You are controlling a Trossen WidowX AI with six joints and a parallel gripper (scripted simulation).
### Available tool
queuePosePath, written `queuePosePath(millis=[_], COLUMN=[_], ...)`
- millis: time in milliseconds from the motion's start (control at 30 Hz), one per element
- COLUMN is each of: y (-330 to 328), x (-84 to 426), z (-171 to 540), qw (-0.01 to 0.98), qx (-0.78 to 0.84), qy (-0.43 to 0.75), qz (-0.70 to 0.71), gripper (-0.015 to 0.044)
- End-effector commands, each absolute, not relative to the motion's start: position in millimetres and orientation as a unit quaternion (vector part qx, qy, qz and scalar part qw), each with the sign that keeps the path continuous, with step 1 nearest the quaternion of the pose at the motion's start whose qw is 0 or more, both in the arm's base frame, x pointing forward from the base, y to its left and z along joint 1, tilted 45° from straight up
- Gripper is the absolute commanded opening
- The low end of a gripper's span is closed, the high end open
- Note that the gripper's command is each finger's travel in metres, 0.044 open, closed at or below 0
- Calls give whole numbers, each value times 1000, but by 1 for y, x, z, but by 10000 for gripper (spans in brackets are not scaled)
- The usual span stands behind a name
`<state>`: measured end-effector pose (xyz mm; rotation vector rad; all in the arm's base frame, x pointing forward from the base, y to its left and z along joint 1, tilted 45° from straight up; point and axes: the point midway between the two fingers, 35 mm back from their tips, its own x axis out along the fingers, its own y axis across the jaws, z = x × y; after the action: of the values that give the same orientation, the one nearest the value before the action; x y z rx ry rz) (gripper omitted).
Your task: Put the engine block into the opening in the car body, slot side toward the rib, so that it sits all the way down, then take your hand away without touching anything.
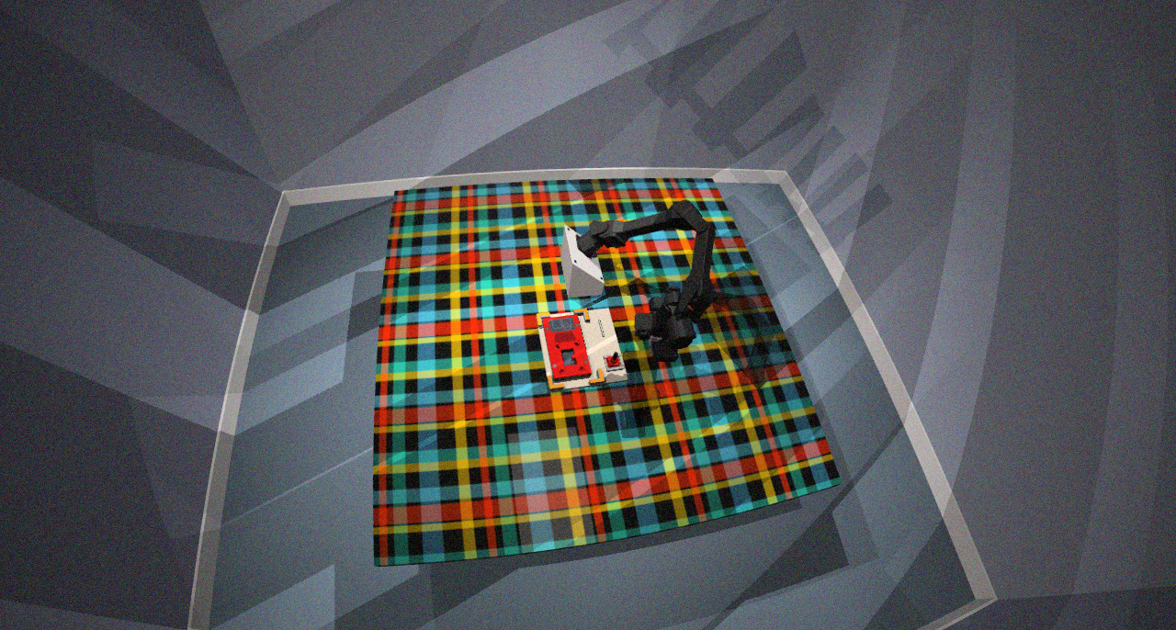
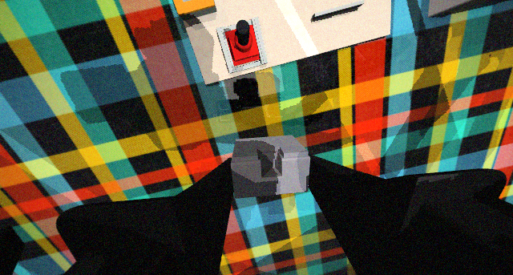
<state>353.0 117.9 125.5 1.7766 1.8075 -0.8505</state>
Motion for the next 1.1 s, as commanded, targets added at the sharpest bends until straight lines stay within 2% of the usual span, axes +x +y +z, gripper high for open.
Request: queuePosePath(millis=[0, 433, 1067], y=[109, 96, 100], x=[353, 351, 351], z=[134, 149, 144], qw=[234, 247, 437], qx=[647, 642, 532], qy=[656, 664, 722], qz=[-309, -292, -69], gripper=[0, 0, 0])
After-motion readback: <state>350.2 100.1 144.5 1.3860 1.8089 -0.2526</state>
